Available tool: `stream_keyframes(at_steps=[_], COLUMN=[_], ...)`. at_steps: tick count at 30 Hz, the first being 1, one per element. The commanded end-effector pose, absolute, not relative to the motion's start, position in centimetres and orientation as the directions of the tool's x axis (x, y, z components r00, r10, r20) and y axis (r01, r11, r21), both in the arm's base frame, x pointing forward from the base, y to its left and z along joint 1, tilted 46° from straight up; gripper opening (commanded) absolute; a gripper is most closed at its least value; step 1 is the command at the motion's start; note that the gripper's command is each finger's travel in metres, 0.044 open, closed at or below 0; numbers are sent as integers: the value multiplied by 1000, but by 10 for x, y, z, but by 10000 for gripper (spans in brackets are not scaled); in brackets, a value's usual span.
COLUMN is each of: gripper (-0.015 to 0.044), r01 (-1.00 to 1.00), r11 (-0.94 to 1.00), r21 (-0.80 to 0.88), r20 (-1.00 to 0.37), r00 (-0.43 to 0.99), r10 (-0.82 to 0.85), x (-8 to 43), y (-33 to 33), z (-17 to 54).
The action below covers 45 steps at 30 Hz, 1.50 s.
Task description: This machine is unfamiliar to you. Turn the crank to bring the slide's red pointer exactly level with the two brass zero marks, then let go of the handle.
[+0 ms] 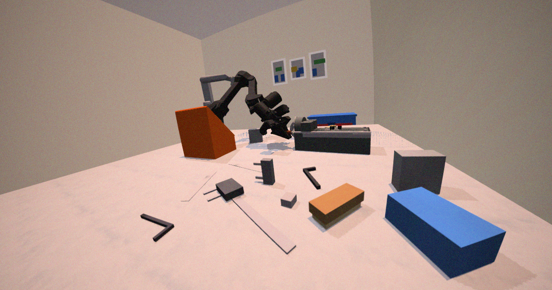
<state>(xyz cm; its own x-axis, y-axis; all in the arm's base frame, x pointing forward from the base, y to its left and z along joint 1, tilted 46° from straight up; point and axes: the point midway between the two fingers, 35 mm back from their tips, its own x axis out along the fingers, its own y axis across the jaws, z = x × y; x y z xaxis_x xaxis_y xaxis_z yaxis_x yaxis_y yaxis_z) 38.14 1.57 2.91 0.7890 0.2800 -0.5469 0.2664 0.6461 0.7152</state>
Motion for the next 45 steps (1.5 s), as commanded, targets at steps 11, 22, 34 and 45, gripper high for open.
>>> stream_keyframes(at_steps=[11, 22, 34, 45], gripper=[0, 0, 0, 0], r01=[256, 256, 256, 256], r11=[648, 647, 647, 647], r21=[718, 718, 718, 718], r20=[-545, -544, -544, -544], r00=[786, 786, 786, 786], r10=[292, 292, 292, 292], x=[386, 387, 388, 388], y=[29, 31, 33, 33], z=[32, 35, 36, 37])
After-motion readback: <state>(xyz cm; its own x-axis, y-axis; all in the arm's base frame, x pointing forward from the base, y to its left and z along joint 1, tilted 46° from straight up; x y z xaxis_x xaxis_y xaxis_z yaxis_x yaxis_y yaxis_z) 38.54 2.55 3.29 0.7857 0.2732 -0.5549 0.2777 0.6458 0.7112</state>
